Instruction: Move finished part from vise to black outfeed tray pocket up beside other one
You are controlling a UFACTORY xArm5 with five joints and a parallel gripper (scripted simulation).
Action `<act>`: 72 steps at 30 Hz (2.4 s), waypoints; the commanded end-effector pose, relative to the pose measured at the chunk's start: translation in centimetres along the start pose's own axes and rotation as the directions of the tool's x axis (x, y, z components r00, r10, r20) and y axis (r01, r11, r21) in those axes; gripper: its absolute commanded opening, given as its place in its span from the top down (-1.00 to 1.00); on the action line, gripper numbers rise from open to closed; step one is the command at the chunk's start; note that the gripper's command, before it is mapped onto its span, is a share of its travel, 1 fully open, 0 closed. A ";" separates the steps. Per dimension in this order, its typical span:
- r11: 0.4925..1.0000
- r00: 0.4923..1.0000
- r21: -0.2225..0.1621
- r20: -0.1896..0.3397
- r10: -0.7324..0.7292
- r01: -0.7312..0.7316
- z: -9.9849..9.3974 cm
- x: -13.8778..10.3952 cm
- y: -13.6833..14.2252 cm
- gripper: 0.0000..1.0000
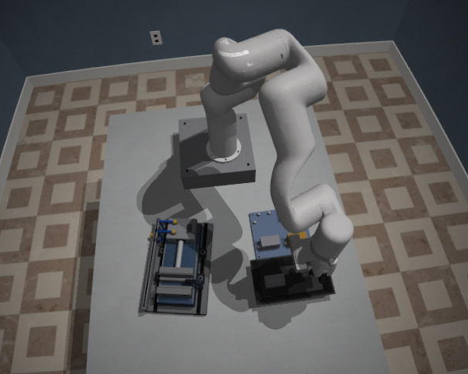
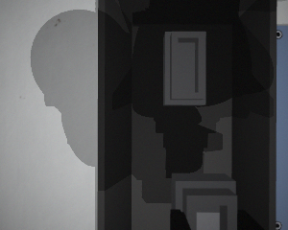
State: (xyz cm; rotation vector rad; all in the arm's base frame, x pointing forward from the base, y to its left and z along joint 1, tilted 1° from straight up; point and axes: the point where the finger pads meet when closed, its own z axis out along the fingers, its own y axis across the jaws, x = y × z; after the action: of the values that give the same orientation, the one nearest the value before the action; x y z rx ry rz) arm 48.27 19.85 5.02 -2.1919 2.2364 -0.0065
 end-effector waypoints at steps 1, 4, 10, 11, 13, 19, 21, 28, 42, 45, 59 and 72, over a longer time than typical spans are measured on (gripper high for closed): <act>1.000 1.000 0.005 0.002 0.000 0.000 0.8 -0.1 -0.2 1.00; 1.000 1.000 0.005 0.002 0.000 0.000 1.0 -0.1 -0.2 1.00; 1.000 1.000 0.005 0.002 0.000 0.000 2.3 0.0 -0.2 1.00; 1.000 1.000 0.005 0.002 0.000 0.000 2.5 0.0 -0.2 1.00; 1.000 1.000 0.005 0.002 0.000 0.000 2.9 0.0 -0.2 1.00; 1.000 1.000 0.005 0.002 0.000 0.000 3.8 0.0 -0.2 1.00; 1.000 1.000 0.005 0.002 0.000 0.000 3.9 0.0 -0.2 1.00; 1.000 1.000 0.005 0.002 0.000 0.000 4.9 0.0 -0.2 1.00; 1.000 1.000 0.005 0.002 0.000 0.000 5.6 0.0 -0.2 1.00; 1.000 1.000 0.005 0.002 0.000 0.000 5.7 0.0 -0.2 1.00; 1.000 1.000 0.005 0.002 0.000 0.000 5.7 0.0 -0.2 1.00; 1.000 1.000 0.005 0.002 0.000 0.000 5.8 0.0 -0.2 1.00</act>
State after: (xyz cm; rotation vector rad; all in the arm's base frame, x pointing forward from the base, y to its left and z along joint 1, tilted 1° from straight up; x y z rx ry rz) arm 48.36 19.79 -0.91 -2.1917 2.2361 -0.0067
